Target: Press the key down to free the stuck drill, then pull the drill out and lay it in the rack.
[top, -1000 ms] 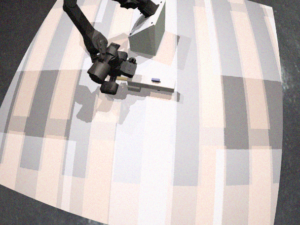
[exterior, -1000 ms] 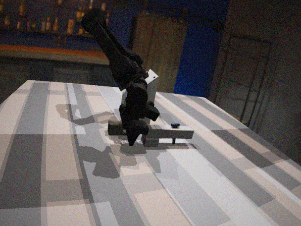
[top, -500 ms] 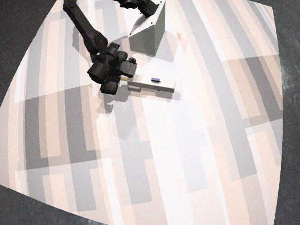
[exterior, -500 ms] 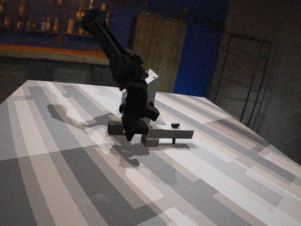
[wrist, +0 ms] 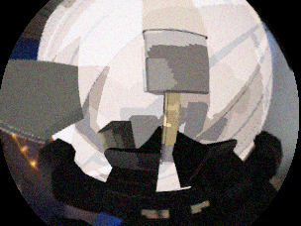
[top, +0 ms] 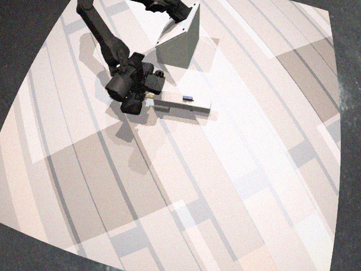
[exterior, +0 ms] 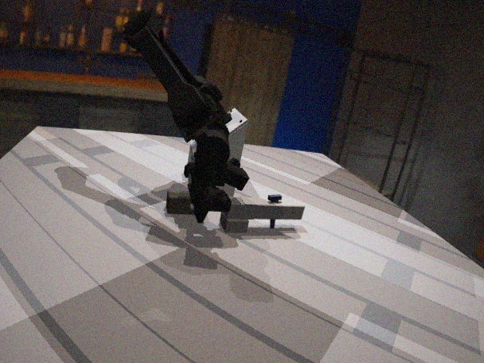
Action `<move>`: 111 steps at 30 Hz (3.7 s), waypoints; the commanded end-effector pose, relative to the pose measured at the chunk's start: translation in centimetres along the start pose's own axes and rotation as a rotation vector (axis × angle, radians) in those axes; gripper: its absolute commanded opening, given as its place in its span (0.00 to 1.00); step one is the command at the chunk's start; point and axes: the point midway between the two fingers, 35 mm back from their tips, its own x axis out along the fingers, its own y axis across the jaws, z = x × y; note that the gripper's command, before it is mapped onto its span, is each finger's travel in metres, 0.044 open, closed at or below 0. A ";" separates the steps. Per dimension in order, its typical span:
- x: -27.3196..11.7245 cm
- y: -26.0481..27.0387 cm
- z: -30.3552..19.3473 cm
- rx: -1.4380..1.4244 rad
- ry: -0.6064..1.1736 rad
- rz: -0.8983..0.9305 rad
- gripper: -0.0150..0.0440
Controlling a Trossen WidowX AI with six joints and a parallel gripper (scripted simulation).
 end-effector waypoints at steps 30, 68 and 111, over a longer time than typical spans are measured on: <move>-0.2 0.0 -1.0 0.000 -0.003 -0.003 0.25; -0.4 -0.2 -6.6 0.000 0.000 -0.004 0.25; -2.0 0.5 -6.7 0.000 -0.001 -0.004 0.25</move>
